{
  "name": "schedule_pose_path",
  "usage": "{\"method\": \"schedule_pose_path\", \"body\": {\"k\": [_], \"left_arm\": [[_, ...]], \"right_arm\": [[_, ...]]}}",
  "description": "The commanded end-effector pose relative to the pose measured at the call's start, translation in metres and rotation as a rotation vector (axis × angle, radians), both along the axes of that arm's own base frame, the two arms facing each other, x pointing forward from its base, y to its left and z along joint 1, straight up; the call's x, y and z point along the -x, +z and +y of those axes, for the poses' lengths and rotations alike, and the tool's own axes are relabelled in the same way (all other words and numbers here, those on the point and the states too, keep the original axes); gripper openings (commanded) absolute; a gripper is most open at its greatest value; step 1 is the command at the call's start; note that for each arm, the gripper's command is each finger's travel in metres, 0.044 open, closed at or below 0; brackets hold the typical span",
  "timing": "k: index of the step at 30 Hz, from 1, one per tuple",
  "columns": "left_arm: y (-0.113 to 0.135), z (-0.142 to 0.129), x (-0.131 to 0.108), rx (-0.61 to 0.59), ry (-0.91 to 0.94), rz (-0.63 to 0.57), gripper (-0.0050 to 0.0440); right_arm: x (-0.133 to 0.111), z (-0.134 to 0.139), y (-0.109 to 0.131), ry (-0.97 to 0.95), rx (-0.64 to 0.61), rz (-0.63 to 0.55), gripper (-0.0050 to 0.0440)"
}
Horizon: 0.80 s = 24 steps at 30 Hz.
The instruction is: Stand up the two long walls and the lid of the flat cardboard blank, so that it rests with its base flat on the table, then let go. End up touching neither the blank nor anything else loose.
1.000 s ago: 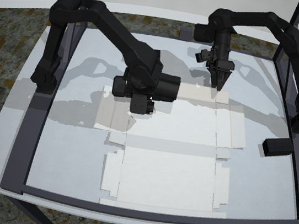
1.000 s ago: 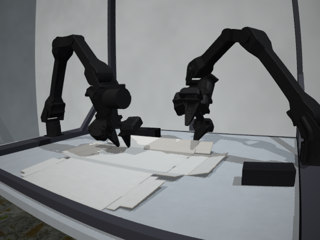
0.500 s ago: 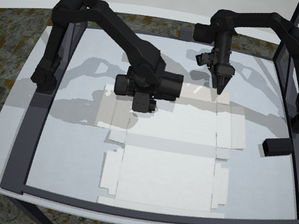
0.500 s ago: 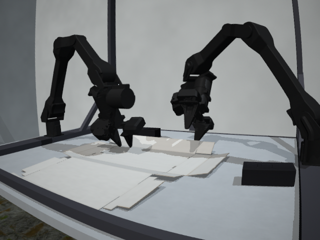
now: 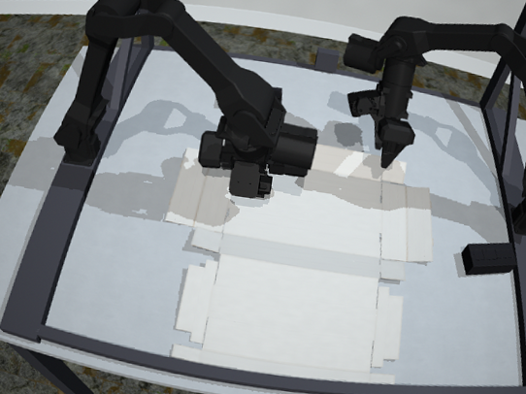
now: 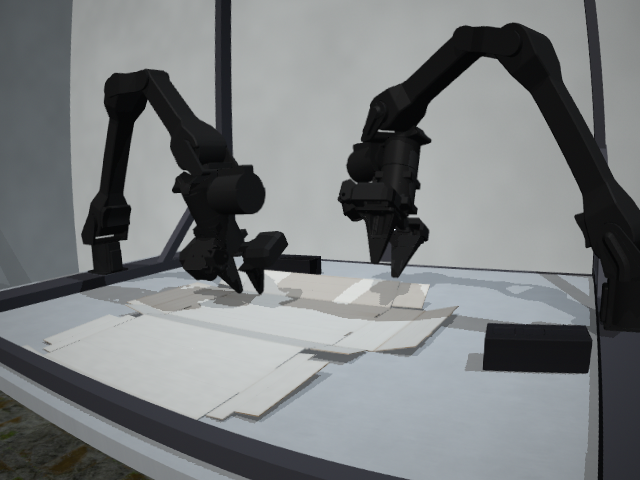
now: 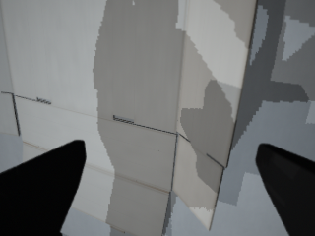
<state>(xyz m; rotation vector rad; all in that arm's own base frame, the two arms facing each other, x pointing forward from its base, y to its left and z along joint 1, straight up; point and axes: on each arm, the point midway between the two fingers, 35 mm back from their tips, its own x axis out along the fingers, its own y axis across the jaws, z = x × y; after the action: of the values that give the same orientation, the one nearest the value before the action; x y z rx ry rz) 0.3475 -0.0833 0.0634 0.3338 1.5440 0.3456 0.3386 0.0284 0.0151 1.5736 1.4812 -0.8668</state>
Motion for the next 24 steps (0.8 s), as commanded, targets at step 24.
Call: {"method": "schedule_pose_path", "body": {"k": [24], "left_arm": [[0.002, 0.015, -0.003, 0.021, -0.005, -0.025, 0.0402]], "right_arm": [[0.018, 0.016, -0.029, 0.016, 0.032, 0.063, 0.0197]]}}
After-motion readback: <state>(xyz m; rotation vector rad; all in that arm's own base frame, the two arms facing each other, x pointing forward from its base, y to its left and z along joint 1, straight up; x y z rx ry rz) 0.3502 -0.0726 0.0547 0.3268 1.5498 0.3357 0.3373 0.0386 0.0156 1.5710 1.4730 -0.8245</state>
